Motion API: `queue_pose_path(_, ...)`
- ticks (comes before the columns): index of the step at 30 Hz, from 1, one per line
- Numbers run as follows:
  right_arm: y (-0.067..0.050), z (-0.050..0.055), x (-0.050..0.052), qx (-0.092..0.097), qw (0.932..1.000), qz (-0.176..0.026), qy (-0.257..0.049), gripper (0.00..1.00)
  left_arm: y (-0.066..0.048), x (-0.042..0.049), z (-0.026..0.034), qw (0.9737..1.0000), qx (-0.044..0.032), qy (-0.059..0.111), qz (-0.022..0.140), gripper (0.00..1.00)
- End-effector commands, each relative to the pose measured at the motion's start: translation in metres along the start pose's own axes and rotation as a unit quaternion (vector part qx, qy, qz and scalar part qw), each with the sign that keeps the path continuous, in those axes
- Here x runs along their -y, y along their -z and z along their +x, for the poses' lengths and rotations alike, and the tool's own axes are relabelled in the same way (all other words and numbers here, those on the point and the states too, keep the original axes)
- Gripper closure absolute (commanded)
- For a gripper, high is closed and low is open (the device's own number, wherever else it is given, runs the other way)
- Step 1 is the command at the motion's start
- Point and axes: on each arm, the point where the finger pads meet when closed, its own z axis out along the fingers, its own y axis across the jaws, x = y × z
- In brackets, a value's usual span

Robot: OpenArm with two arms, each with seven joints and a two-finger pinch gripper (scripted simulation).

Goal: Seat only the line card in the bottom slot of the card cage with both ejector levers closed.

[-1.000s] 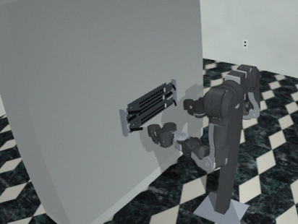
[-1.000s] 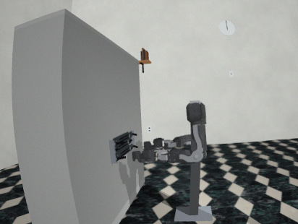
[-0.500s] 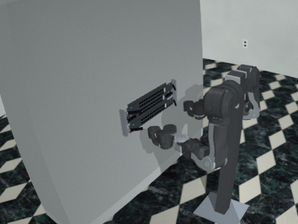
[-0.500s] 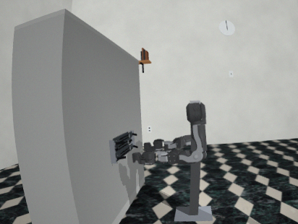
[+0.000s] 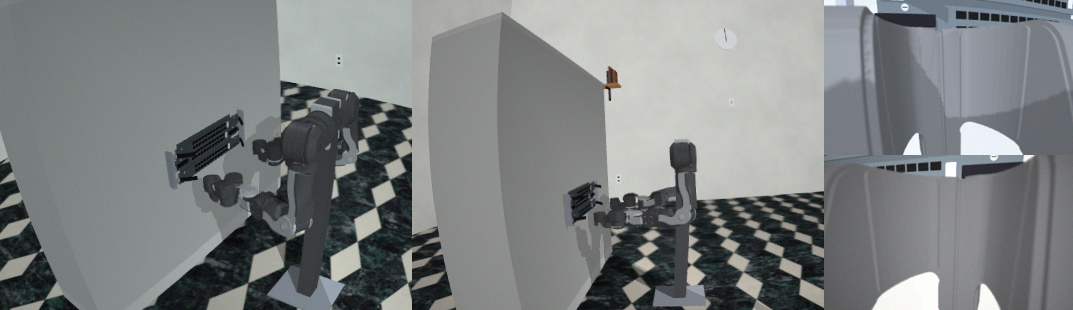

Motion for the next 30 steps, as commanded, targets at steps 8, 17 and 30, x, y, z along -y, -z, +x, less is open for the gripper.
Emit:
queue_pose_path(8, -0.006, 0.002, 0.001, -0.004, 1.0000, 0.004, 0.000, 1.00, -0.006, -0.0015, 0.0029, 1.0000, -0.0044, 0.003, -0.003, 1.00)
queue_pose_path(17, -0.011, 0.002, 0.001, -0.004, 1.0000, 0.004, 0.000, 1.00, -0.011, -0.0015, 0.0030, 1.0000, -0.0044, 0.003, -0.003, 1.00)
queue_pose_path(30, -0.019, 0.002, 0.001, -0.004, 1.0000, 0.004, 0.000, 1.00, -0.018, -0.0016, 0.0030, 1.0000, -0.0044, 0.003, -0.003, 1.00)
